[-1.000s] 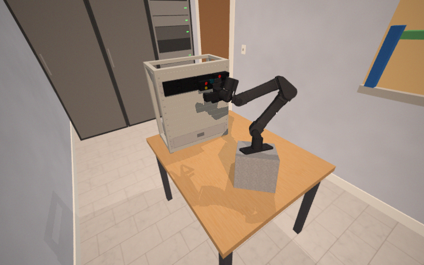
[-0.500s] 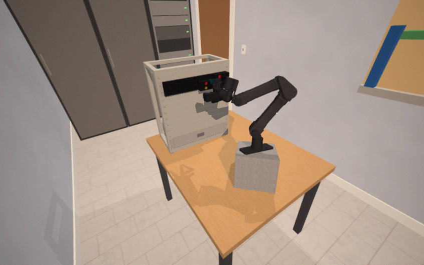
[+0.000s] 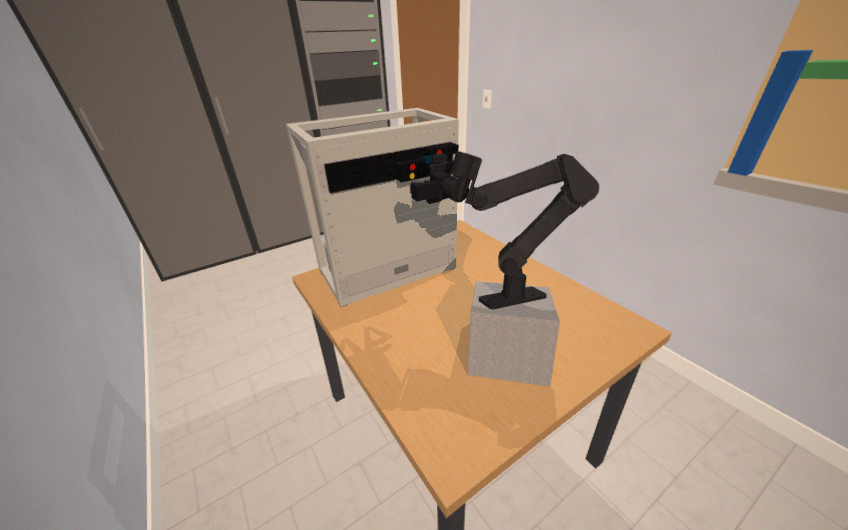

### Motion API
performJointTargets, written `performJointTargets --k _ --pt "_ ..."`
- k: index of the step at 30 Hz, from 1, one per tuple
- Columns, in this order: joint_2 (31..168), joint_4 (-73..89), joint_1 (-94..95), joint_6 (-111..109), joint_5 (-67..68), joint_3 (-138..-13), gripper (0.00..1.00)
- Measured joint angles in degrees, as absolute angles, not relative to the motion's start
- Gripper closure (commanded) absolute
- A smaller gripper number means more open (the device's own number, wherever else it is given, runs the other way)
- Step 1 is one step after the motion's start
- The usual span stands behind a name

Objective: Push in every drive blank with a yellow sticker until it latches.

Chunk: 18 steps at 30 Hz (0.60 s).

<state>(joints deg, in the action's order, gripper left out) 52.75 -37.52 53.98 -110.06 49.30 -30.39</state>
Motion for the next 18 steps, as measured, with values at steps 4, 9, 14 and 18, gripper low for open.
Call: performJointTargets --k 4,9,14,18 --pt "48.01 -33.65 49.98 -109.30 46.68 -30.41 0.00" --pt "41.15 -27.44 42.72 -107.59 41.58 -30.46 0.00" --pt "37.85 -21.69 37.12 -105.84 36.23 -31.51 0.00" --pt "36.58 -17.58 32.62 -104.60 31.51 -32.32 0.00"
